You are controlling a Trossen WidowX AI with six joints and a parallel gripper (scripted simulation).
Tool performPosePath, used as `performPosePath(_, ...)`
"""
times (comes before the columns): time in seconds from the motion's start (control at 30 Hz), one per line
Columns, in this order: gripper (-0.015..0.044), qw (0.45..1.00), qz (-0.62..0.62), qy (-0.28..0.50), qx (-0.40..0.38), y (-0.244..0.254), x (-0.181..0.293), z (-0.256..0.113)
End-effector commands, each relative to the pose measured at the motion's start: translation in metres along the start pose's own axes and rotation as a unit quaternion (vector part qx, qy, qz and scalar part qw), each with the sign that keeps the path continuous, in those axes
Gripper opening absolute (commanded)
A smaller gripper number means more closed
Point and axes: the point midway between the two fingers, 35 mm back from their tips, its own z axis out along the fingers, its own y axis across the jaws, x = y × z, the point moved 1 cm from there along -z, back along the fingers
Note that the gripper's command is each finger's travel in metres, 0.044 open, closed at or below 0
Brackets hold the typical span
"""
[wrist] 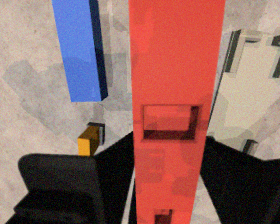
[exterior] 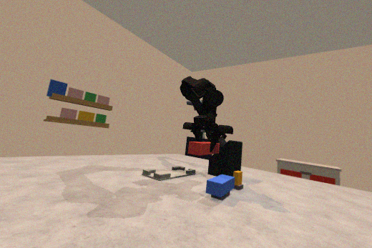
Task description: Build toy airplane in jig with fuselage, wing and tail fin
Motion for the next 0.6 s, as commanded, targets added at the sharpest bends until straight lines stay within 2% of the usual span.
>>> performPosePath(0.0,0.0000,1.000,0.008,-0.009,-0.006,-0.002,-0.001,-0.019)
performPosePath(0.27,0.0000,1.000,0.008,-0.009,-0.006,-0.004,-0.001,-0.020)
performPosePath(0.57,0.0000,1.000,0.013,-0.011,-0.013,-0.029,-0.006,-0.008)
